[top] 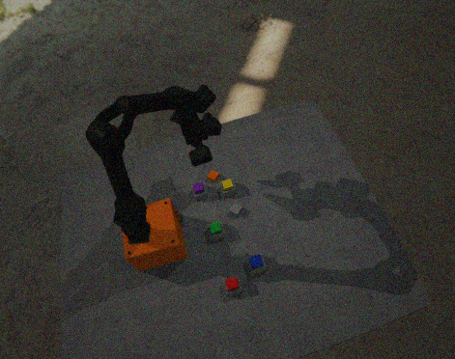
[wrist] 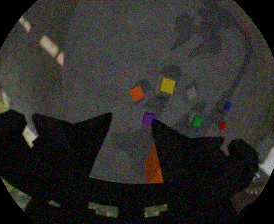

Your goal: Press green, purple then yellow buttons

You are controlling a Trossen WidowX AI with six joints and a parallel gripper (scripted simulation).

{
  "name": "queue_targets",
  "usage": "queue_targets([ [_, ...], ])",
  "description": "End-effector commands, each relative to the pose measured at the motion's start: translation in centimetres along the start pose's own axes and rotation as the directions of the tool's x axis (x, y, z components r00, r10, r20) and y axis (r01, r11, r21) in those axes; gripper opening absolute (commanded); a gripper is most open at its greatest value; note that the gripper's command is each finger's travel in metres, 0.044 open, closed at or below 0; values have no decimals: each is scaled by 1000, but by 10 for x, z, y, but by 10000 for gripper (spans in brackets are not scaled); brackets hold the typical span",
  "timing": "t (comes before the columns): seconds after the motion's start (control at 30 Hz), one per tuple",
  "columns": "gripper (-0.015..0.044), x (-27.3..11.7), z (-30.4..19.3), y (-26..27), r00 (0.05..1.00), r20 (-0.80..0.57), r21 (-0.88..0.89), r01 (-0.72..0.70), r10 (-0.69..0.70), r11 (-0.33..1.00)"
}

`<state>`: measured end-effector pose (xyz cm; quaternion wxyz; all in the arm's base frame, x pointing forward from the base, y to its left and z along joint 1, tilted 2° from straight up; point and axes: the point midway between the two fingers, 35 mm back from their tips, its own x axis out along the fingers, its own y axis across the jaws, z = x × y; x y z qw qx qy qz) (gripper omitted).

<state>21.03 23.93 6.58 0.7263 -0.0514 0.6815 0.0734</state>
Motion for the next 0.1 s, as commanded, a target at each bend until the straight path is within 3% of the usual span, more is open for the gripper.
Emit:
queue_targets([
  [0.0, 361, -1, -2, -2, 1000, -10, 28, 13, -12, 1000],
  [0.07, 387, -1, -2, -2, 1000, -10, 28, 13, -12, 1000],
])
